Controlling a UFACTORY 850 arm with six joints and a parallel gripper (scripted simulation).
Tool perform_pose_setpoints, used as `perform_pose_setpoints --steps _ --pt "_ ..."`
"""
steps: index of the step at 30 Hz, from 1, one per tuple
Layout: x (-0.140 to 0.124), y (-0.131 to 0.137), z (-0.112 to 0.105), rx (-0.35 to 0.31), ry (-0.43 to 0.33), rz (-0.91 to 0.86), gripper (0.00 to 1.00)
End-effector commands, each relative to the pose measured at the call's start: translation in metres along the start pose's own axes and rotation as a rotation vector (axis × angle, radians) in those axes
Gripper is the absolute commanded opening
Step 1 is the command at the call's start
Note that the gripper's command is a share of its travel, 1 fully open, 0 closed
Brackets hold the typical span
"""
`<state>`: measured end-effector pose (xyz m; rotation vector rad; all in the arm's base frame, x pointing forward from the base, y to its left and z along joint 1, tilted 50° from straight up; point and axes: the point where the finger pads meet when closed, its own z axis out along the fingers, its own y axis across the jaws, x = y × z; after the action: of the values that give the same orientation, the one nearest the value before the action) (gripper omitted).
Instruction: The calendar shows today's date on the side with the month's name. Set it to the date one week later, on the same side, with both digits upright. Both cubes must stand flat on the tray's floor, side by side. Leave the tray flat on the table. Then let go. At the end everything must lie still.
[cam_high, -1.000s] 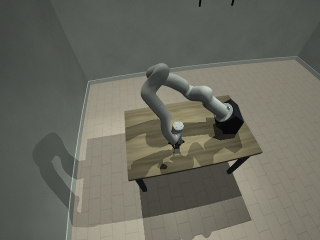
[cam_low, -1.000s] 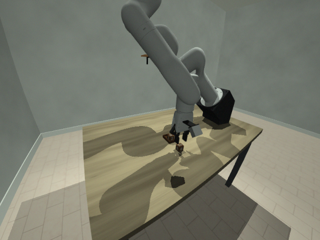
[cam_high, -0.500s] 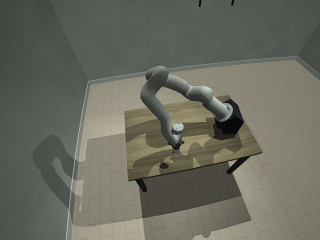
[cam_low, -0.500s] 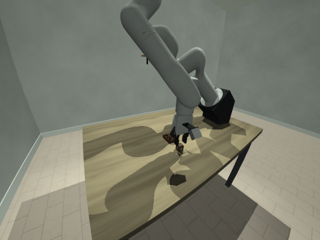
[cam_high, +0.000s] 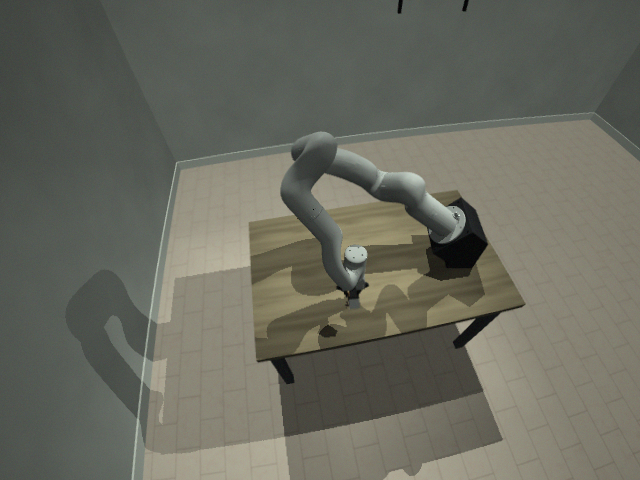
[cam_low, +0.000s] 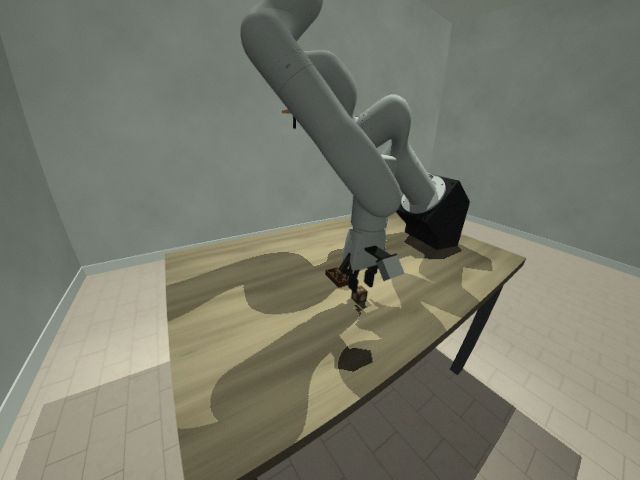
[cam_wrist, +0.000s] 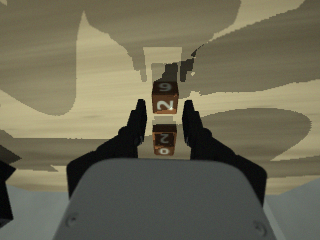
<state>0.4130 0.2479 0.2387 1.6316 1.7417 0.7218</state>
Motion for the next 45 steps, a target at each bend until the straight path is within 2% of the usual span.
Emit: perform_pose_setpoints --steps 1,29,45 --pt "0.0 0.0 0.0 -0.001 0.001 0.0 0.49" --pt "0.0 0.0 0.0 -0.001 0.001 0.0 0.49" --pt "0.0 0.0 0.019 -0.001 0.001 0.0 0.49"
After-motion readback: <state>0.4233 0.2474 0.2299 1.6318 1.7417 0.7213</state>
